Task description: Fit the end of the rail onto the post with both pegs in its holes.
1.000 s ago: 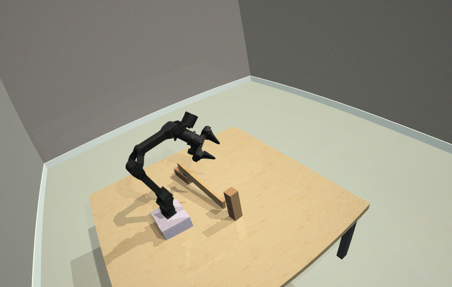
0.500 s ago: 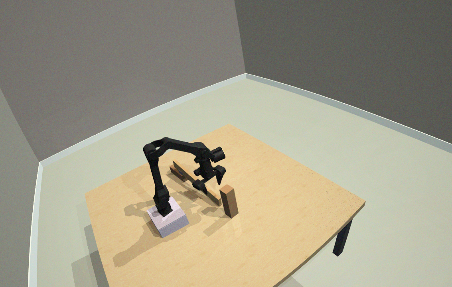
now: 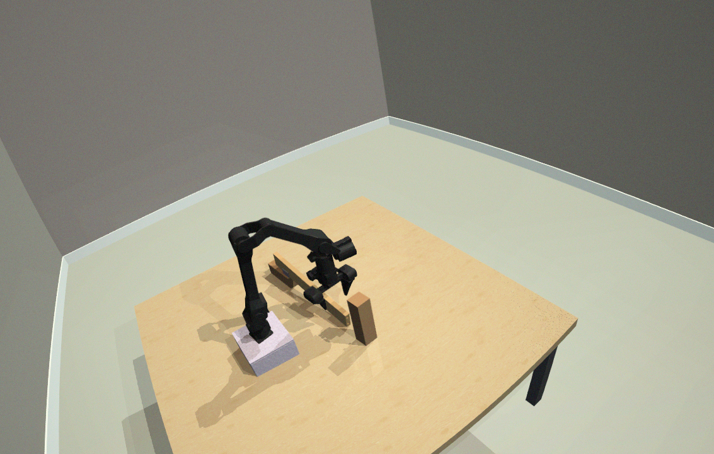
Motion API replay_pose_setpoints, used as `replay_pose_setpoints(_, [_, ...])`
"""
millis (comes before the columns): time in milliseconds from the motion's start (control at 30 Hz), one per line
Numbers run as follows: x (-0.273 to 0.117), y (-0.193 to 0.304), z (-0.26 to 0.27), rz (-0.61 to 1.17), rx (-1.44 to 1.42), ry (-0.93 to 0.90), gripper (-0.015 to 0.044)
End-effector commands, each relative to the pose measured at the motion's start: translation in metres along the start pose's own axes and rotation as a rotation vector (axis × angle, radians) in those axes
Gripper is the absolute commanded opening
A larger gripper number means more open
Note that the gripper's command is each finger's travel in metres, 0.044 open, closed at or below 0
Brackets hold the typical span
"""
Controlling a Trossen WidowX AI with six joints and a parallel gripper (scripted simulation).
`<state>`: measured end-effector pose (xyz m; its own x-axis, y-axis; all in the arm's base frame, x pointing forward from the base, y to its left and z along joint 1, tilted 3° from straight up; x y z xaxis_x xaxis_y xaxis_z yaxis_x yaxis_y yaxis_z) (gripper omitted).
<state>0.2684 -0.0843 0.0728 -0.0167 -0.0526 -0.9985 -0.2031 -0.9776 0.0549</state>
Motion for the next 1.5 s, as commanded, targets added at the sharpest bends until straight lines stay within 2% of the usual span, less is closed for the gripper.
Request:
replay_pose_setpoints(0, [0.008, -0.001, 0.0, -0.006, 0.004, -0.006, 0.044])
replay_pose_setpoints(1167, [0.061, -0.002, 0.003, -0.006, 0.004, -0.007, 0.044])
replay_pose_setpoints(1467, [0.061, -0.002, 0.003, -0.006, 0.004, -0.007, 0.0204])
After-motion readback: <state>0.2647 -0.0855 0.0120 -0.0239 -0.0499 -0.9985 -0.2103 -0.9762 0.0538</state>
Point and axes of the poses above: the point midway between the two fingers, 35 mm back from their tips, its own x axis out along the fingers, its own z axis across the jaws, y = z × x, the point moved 4 cm from there along -x, back along the fingers, and after that the axes turned 9 degrees about x, right-handed, at the moved point
